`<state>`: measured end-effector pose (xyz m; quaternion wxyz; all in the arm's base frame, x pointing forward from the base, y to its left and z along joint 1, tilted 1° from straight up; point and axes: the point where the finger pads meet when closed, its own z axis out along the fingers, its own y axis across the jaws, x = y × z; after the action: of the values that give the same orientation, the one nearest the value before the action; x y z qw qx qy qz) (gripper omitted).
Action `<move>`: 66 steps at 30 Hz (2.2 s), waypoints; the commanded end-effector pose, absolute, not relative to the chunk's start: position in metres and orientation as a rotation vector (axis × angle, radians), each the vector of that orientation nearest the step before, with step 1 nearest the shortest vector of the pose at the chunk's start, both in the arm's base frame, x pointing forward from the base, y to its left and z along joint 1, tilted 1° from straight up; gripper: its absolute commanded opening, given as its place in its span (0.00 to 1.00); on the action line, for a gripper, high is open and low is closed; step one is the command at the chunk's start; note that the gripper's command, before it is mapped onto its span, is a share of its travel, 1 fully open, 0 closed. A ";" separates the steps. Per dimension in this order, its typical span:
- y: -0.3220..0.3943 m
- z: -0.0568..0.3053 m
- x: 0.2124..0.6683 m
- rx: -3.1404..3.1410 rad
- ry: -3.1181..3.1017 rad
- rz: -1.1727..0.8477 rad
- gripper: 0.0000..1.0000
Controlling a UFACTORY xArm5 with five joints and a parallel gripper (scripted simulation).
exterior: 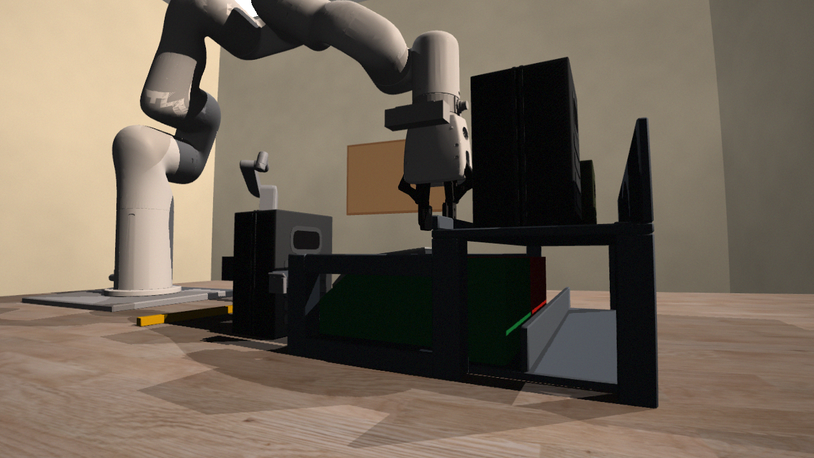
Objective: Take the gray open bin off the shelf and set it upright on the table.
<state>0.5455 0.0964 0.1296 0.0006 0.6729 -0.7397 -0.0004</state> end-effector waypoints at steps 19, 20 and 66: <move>0.096 0.120 0.547 2.110 -2.320 0.020 0.34; 0.096 0.119 0.547 2.110 -2.320 0.020 0.34; 0.096 0.094 0.547 2.110 -2.320 0.020 0.34</move>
<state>0.5457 0.0959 0.0943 0.0006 0.6729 -0.7397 -0.0003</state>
